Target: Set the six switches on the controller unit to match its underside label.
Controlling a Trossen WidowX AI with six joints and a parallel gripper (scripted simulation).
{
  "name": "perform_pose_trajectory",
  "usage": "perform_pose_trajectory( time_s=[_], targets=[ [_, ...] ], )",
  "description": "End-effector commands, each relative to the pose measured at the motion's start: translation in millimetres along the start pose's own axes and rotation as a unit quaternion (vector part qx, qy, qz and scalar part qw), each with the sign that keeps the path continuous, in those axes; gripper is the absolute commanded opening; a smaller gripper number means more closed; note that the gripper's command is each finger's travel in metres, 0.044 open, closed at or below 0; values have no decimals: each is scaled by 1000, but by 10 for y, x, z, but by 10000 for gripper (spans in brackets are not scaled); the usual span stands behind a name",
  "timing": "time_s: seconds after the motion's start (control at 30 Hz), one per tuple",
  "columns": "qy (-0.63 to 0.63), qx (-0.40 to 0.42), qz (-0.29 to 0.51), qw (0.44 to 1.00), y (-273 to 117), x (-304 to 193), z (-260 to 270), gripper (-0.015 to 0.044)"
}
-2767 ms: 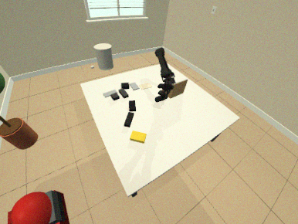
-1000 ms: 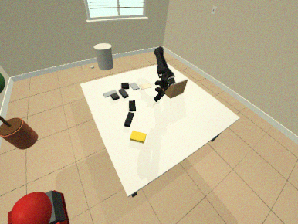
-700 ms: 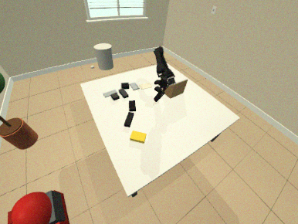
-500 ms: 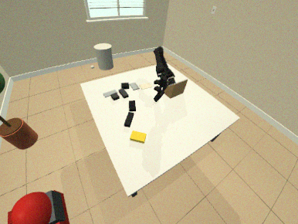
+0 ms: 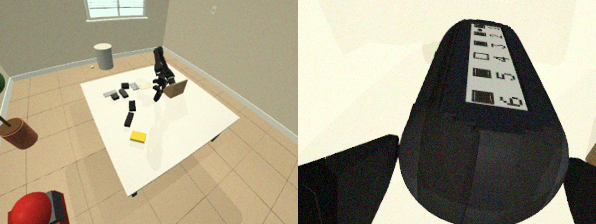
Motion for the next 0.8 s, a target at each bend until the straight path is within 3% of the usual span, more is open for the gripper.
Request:
perform_pose_trajectory(
  time_s=[0.0, 0.77],
  targets=[
    [-1, 0, -9, 1000, 21, 65, 4, 338],
    [-1, -1, -10, 1000, 12, 346, 20, 338]
  ],
)
Point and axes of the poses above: the point midway between the two fingers, 35 mm back from their tips, its own y axis out along the fingers, its own z axis across the jaws, x = y × z, the point moved 8 cm from there along -y, back along the fingers, and after that the axes turned 3 degrees about y, right-handed, at the moved point
